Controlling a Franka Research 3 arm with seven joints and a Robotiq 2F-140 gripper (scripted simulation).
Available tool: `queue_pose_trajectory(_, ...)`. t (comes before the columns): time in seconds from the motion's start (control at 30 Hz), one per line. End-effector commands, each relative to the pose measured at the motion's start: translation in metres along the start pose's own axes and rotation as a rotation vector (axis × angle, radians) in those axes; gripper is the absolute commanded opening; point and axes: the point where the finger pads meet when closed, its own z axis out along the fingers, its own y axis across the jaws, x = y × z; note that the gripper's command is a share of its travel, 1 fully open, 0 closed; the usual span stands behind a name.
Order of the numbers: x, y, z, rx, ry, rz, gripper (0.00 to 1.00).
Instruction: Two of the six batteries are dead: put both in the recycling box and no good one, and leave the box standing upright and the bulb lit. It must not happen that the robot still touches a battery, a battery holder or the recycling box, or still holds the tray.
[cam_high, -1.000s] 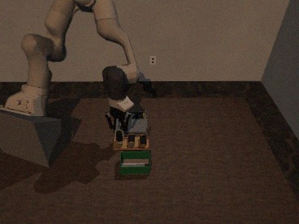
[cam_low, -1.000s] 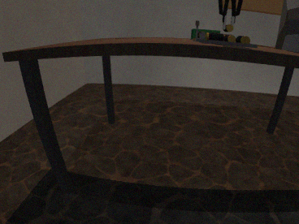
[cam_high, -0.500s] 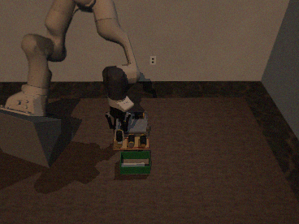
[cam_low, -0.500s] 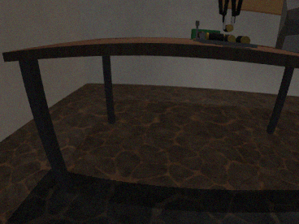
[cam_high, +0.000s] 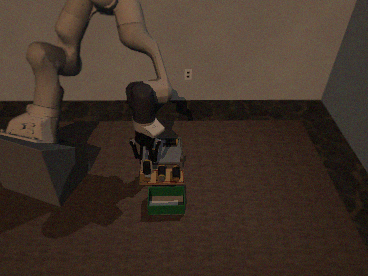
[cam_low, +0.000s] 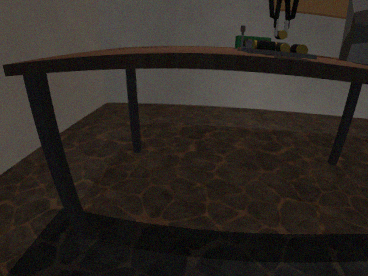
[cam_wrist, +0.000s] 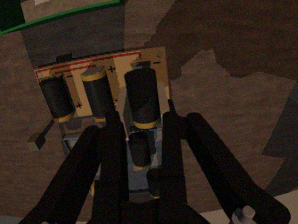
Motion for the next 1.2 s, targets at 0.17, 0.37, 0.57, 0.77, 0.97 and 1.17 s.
queue_pose_trajectory(0.17,0.003,-0.001,-0.001,0.002,0.004,0.003,0.16)
queue_pose_trajectory(0.37,0.003,-0.001,-0.001,0.002,0.004,0.003,0.16)
queue_pose_trajectory(0.57,0.003,-0.001,-0.001,0.002,0.004,0.003,0.16)
queue_pose_trajectory(0.77,0.003,-0.001,-0.001,0.002,0.004,0.003,0.16)
queue_pose_trajectory(0.97,0.003,-0.001,0.001,0.002,0.004,0.003,0.16)
queue_pose_trajectory(1.17,0.003,-0.001,0.012,0.002,0.004,0.003,0.16)
